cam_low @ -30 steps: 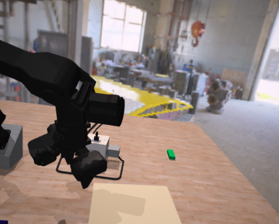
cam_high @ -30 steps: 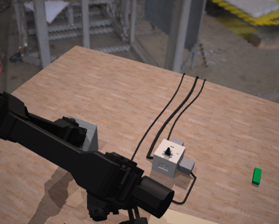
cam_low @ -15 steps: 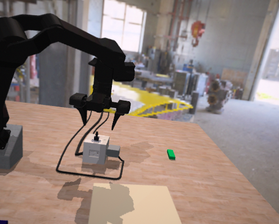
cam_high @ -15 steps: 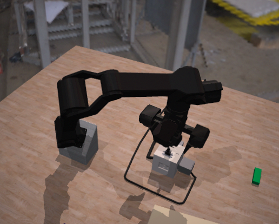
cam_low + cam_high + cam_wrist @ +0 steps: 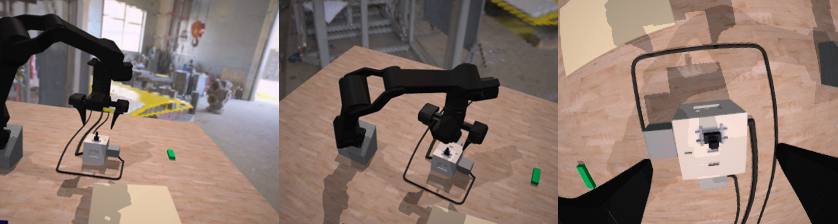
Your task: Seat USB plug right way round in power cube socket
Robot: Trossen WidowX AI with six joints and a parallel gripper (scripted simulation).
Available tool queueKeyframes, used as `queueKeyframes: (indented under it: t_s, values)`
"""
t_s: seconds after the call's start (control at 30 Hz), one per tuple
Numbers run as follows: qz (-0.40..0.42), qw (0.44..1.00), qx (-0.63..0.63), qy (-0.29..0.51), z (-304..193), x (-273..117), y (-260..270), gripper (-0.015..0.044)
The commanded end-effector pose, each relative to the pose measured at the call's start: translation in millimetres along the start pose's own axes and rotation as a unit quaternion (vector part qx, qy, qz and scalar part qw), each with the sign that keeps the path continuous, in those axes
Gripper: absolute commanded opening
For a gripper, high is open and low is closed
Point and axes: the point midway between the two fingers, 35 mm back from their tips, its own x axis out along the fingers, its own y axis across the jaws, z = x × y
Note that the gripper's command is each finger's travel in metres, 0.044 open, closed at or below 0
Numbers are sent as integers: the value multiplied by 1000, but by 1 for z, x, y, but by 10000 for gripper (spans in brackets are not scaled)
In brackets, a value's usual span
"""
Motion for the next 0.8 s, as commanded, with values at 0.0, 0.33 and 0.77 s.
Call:
queueKeyframes:
  t_s: [0.0, 0.33, 0.77]
  values:
    - [0, 1000, -3, -3, 0, 5, -1, 440]
    - [0, 1000, -3, -3, 0, 15, -1, 440]
    - [0, 1000, -3, -4, 0, 25, -1, 440]
